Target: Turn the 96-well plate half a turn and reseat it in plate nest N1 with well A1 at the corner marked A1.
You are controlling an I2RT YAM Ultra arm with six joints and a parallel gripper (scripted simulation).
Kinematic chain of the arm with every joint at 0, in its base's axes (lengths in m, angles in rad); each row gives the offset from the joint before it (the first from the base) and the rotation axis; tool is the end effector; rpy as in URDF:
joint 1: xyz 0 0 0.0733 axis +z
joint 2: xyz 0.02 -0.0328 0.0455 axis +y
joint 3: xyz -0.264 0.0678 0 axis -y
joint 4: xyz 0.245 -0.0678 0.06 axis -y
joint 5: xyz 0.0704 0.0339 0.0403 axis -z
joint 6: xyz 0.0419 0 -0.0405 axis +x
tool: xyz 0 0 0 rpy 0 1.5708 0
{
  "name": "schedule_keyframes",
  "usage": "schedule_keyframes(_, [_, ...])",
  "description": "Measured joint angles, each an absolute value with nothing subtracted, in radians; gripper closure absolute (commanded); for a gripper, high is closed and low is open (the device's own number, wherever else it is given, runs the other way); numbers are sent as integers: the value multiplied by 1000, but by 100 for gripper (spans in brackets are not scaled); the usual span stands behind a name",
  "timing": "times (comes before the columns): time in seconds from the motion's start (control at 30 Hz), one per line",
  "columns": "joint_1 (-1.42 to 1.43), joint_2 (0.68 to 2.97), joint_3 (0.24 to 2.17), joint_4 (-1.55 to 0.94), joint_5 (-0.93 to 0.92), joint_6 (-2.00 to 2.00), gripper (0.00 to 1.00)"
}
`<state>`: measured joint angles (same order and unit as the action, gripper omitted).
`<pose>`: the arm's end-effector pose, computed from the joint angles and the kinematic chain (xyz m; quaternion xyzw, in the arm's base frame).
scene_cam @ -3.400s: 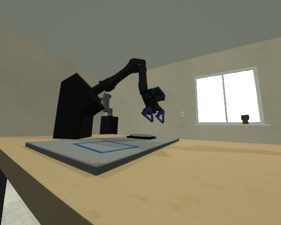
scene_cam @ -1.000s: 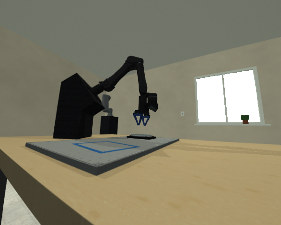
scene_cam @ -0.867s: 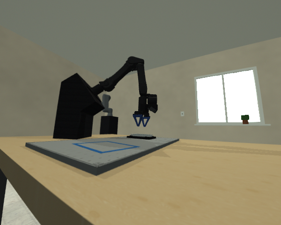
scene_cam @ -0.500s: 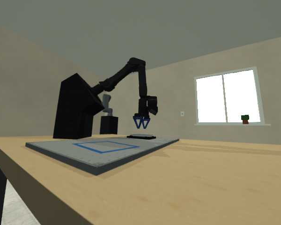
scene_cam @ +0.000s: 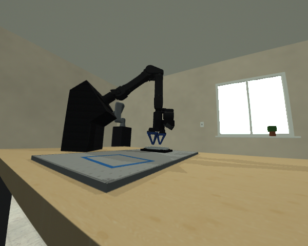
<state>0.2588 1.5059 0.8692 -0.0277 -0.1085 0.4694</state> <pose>0.3114 0.0883 0.2156 0.0707 0.8953 0.2012 0.3912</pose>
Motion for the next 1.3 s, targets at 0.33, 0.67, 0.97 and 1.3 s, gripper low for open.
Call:
schedule_keyframes(0.33, [265,1573,891,18,-104,473,0])
schedule_keyframes(0.67, [267,1613,904,49,-101,475,0])
schedule_keyframes(0.97, [267,1615,904,55,-101,475,100])
schedule_keyframes(1.3, [267,1615,904,56,-101,475,100])
